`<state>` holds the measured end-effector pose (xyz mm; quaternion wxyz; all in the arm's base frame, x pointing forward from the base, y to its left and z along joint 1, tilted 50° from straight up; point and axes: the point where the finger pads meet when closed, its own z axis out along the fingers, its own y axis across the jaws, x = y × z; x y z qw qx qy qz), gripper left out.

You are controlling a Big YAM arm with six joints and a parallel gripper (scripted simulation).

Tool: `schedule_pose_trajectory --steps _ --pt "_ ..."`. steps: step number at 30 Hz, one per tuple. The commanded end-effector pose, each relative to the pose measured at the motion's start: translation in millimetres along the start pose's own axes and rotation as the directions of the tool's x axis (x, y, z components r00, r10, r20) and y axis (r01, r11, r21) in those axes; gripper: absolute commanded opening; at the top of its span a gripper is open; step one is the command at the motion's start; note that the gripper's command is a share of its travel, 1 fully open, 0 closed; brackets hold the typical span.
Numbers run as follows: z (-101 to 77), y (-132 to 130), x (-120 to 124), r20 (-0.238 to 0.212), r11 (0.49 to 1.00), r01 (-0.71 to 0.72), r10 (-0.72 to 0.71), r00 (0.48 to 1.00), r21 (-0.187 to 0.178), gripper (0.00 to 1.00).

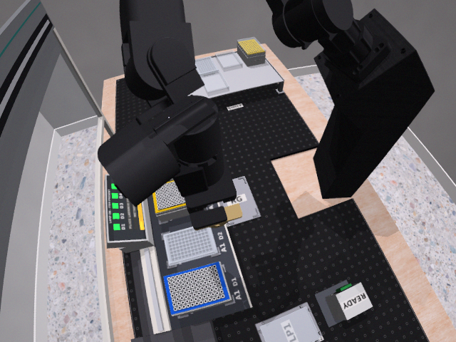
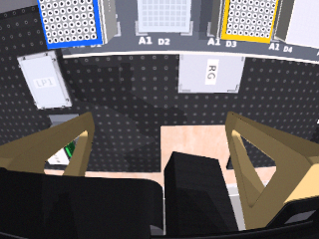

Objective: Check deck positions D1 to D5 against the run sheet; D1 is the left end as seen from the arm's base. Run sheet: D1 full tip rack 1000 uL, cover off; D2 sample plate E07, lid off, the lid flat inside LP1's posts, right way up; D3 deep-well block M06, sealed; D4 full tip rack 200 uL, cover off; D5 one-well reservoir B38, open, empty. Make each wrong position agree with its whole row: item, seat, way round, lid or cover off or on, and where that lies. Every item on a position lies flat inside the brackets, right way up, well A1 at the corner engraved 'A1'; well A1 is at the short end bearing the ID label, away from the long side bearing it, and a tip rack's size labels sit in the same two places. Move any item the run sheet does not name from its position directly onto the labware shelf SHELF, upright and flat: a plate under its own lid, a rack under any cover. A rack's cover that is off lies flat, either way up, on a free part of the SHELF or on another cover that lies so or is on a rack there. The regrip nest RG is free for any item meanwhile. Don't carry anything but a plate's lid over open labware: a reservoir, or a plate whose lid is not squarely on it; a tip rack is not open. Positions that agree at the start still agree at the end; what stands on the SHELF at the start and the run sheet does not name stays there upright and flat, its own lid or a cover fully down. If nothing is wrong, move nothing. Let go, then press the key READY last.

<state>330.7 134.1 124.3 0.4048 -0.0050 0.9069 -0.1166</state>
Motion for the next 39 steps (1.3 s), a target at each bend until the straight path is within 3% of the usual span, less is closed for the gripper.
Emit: schedule_pose_trajectory --steps 1,35,39 --pt "-4.8 -13.5 -3.1 0.03 1.0 -0.007 0.007 1.0 -0.011 1.0" --pt "-2.1 -137.7 85.7 0.013 1.0 0.011 -0.011 1.0 -0.001 1.0" --pt "-8.2 -137.8 66.4 0.045 1.0 0.003 -0.002 0.999 -0.006 1.0"
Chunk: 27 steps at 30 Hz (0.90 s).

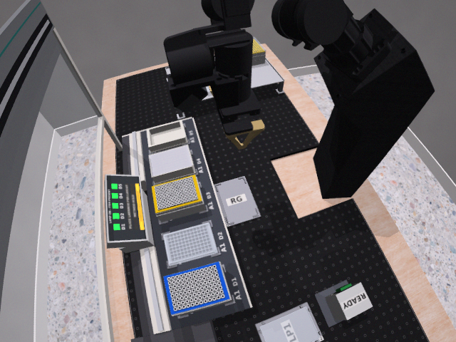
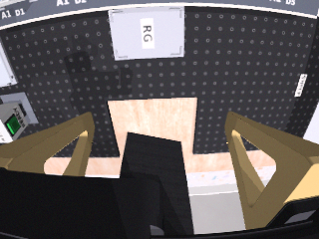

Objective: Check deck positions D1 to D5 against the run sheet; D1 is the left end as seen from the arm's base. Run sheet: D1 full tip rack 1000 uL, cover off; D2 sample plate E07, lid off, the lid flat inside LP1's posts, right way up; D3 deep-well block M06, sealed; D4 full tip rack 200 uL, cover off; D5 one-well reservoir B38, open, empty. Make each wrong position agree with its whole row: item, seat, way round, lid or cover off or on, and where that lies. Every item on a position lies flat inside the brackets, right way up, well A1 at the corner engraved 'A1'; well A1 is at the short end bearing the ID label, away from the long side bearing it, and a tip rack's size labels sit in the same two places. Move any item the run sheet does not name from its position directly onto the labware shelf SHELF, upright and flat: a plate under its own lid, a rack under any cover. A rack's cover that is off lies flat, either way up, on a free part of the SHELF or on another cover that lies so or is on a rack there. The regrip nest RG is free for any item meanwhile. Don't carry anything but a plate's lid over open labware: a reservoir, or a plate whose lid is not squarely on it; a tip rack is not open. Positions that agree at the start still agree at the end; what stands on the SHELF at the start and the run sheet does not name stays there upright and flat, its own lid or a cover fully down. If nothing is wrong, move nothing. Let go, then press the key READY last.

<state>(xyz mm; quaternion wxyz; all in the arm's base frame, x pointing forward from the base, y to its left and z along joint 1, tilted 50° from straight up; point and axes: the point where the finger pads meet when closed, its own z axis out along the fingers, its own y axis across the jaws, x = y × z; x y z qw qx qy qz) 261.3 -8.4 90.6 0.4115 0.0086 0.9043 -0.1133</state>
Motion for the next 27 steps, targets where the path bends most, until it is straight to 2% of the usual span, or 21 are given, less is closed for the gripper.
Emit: schedule_pose_trajectory --steps 1,2,3,4,5,6,9,10,12,14,17,19,24,27 --pt "-8.2 0.0 -19.8 0.034 0.999 0.032 -0.031 0.999 -0.011 1.0" --pt "-8.2 0.0 -19.8 0.034 0.999 0.032 -0.031 0.999 -0.011 1.0" --pt "-2.7 5.7 -1.9 -0.001 0.998 0.058 -0.058 0.998 -0.023 1.0" --pt "-2.4 5.5 -1.0 -0.003 0.998 0.058 -0.058 0.998 -0.022 1.0" --pt "-2.3 5.4 -1.0 -0.004 0.998 0.059 -0.059 0.998 -0.02 1.0" --pt "-12.1 3.4 -17.8 0.034 1.0 0.013 -0.013 0.999 -0.019 1.0" --pt "-12.2 3.4 -18.2 0.034 1.0 0.013 -0.012 0.999 -0.019 1.0" --pt "-7.8 2.0 -11.3 0.021 1.0 0.021 -0.021 1.0 -0.013 1.0" --pt "-9.0 2.0 -25.8 0.014 1.0 0.021 -0.021 1.0 -0.011 1.0" --pt "-8.6 0.7 -41.2 0.035 1.0 0.013 -0.013 0.999 -0.008 1.0" --pt "-8.3 1.0 -56.1 0.034 1.0 0.019 -0.019 0.999 -0.008 1.0" --pt "-8.3 1.0 -56.1 0.034 1.0 0.019 -0.019 0.999 -0.008 1.0" --pt "-8.1 1.8 -81.2 0.035 1.0 0.018 -0.018 0.999 -0.008 1.0" --pt "-7.9 2.0 -91.5 0.016 1.0 0.024 -0.024 1.0 -0.007 1.0"
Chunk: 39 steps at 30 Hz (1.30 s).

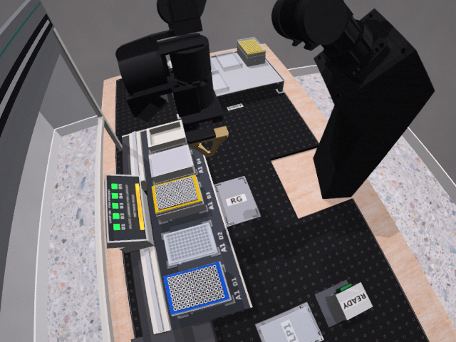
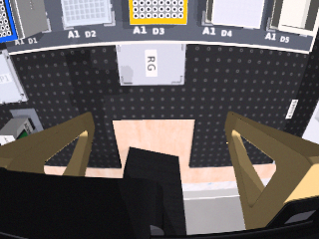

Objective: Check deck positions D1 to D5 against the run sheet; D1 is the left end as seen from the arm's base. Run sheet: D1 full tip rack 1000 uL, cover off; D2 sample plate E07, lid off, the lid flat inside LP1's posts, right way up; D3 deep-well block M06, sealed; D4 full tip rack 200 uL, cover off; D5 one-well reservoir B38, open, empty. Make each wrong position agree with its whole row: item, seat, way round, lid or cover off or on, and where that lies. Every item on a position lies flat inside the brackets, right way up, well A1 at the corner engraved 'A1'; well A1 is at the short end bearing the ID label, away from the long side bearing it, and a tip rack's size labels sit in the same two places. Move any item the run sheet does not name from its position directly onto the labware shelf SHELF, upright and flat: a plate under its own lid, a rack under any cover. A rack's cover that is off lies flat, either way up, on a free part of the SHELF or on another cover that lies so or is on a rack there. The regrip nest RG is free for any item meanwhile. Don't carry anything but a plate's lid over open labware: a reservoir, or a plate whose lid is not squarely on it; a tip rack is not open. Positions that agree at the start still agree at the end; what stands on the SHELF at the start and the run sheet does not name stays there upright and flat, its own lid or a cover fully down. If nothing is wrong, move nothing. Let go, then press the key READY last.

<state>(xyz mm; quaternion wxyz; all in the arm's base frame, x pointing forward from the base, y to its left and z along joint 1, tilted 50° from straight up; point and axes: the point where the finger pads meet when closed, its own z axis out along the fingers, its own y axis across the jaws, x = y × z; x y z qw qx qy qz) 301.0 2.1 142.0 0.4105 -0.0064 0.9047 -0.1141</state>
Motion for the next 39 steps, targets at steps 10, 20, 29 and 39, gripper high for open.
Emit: schedule_pose_trajectory --steps 10,20,29,39 --pt "-3.1 -0.5 -65.9 0.014 1.0 -0.001 0.001 1.0 -0.002 1.0" --pt "-2.9 -2.7 -116.6 0.015 1.0 -0.004 0.004 1.0 0.003 1.0" --pt "-4.9 0.3 -112.7 0.026 1.0 -0.008 0.008 1.0 -0.003 1.0" --pt "13.4 -1.3 -103.8 0.006 1.0 0.002 -0.002 1.0 0.004 1.0"
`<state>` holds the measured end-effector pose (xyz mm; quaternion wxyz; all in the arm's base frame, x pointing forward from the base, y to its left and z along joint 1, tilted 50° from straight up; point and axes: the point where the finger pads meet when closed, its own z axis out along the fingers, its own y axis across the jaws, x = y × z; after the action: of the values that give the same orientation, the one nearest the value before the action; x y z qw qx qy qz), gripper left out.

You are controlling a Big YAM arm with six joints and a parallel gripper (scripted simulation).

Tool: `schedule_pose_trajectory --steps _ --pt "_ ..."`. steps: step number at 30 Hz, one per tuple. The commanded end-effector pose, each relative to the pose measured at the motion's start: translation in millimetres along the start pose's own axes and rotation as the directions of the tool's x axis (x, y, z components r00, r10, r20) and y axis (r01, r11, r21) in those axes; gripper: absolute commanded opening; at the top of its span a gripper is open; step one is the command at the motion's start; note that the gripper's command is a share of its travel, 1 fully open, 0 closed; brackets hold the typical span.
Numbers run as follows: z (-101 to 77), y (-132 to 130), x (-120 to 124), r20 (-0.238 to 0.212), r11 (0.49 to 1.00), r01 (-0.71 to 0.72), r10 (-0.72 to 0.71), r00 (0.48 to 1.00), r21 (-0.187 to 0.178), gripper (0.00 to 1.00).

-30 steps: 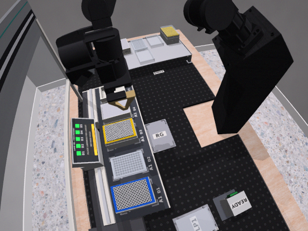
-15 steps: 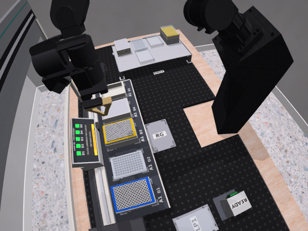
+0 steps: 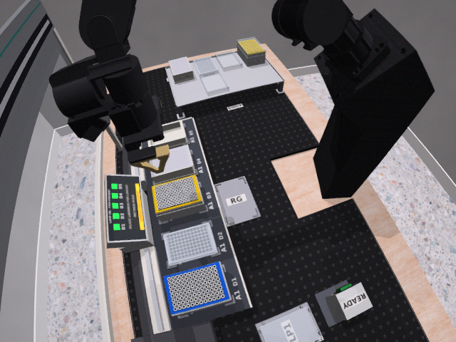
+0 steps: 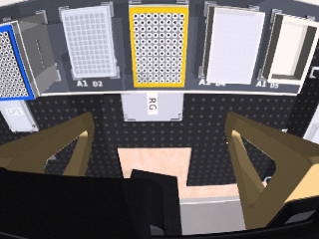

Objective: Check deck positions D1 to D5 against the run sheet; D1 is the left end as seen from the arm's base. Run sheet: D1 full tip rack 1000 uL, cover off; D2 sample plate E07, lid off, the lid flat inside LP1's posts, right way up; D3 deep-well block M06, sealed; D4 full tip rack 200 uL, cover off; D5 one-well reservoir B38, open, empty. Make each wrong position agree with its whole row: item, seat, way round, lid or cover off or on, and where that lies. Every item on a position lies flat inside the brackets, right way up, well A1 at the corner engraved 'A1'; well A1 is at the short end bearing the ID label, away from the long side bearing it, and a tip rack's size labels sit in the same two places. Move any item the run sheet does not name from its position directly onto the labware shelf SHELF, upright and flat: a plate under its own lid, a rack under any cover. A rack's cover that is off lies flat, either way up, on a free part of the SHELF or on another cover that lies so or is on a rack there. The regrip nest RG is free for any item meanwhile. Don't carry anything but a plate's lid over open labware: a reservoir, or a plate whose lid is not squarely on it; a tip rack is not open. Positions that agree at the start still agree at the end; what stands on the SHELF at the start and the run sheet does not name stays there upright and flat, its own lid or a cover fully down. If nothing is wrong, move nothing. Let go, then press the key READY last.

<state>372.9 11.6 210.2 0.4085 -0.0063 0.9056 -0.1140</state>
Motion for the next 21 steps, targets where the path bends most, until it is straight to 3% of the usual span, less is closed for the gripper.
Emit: schedule_pose_trajectory --steps 1,21 --pt "6.1 -2.3 -7.0 0.015 1.0 0.0 0.0 1.0 0.004 1.0" --pt "33.6 -2.4 -4.7 0.011 1.0 0.002 -0.002 1.0 0.005 1.0"
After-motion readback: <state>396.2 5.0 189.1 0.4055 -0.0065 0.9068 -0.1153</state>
